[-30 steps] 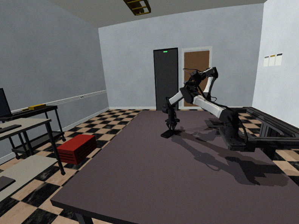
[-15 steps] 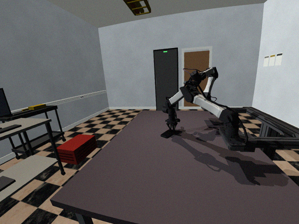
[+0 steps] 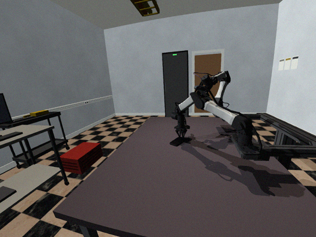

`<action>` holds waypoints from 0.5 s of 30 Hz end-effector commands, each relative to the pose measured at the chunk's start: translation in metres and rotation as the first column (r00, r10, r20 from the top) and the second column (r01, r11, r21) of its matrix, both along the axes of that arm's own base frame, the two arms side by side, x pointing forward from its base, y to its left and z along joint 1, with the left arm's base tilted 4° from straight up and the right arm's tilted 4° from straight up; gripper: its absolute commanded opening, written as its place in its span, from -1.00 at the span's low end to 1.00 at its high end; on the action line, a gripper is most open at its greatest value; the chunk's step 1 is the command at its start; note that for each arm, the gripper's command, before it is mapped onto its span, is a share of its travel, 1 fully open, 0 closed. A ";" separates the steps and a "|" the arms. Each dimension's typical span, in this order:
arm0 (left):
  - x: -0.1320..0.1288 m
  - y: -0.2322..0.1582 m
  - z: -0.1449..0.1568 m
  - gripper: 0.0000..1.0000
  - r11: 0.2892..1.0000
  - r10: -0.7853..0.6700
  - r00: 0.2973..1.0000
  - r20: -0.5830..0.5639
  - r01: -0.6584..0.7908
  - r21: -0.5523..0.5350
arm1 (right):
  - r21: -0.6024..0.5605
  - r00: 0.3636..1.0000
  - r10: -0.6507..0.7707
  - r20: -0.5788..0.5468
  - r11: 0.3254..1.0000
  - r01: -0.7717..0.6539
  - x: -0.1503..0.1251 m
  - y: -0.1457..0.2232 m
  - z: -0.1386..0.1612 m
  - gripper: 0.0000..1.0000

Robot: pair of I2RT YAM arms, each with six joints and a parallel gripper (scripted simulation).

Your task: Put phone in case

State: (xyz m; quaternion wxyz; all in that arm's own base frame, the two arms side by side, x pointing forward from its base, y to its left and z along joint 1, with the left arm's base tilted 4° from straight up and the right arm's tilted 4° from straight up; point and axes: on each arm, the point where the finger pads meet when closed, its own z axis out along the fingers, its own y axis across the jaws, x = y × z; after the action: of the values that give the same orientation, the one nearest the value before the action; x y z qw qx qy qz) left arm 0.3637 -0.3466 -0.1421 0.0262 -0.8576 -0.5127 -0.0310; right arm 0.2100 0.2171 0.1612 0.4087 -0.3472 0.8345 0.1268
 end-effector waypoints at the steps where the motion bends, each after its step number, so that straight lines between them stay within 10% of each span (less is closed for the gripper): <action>1: 0.002 0.000 -0.015 -0.30 1.000 0.006 1.000 0.005 -0.006 -0.003 | 0.028 0.999 0.014 0.029 1.000 -0.015 0.001 0.005 0.008 1.00; 15: 0.001 0.005 -0.031 -0.30 1.000 0.009 1.000 0.003 -0.009 -0.002 | 0.028 0.999 0.014 0.029 1.000 -0.015 0.001 0.005 0.008 1.00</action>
State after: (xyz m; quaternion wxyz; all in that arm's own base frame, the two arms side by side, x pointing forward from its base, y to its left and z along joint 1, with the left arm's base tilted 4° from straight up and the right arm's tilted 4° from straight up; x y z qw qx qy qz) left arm 0.3649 -0.3478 -0.1471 0.0193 -0.8573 -0.5134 -0.0330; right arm 0.2100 0.2171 0.1612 0.4087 -0.3472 0.8345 0.1268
